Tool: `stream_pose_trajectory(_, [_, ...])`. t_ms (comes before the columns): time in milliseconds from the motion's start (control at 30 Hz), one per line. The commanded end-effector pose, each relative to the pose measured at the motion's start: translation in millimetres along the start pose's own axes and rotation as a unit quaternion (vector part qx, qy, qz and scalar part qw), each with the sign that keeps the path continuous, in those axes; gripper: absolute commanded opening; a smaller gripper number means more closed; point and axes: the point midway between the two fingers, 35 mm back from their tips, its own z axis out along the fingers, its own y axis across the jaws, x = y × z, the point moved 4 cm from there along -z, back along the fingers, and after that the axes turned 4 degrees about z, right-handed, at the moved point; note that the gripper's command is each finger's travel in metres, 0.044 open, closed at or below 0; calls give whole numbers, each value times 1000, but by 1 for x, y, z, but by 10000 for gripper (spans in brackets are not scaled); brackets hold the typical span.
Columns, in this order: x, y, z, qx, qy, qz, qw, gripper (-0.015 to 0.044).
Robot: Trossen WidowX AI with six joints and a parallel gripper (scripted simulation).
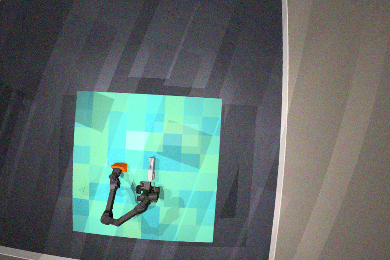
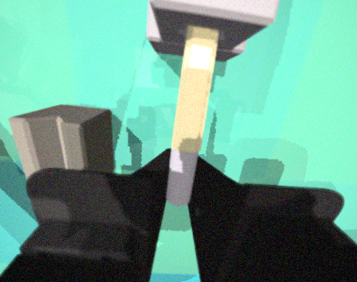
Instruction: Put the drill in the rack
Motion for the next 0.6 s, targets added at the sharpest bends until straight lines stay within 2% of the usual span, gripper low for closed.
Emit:
stream_pose_trajectory(0, [-1,0,0,0,0,0,1000,53])
stream_pose_trajectory(467, [-4,0,1,5,0,1,1000,420])
stream_pose_trajectory(500, [-5,0,1,6,0,2,1000,440])
stream_pose_trajectory(567, [-5,0,1,6,0,2,1000,440])
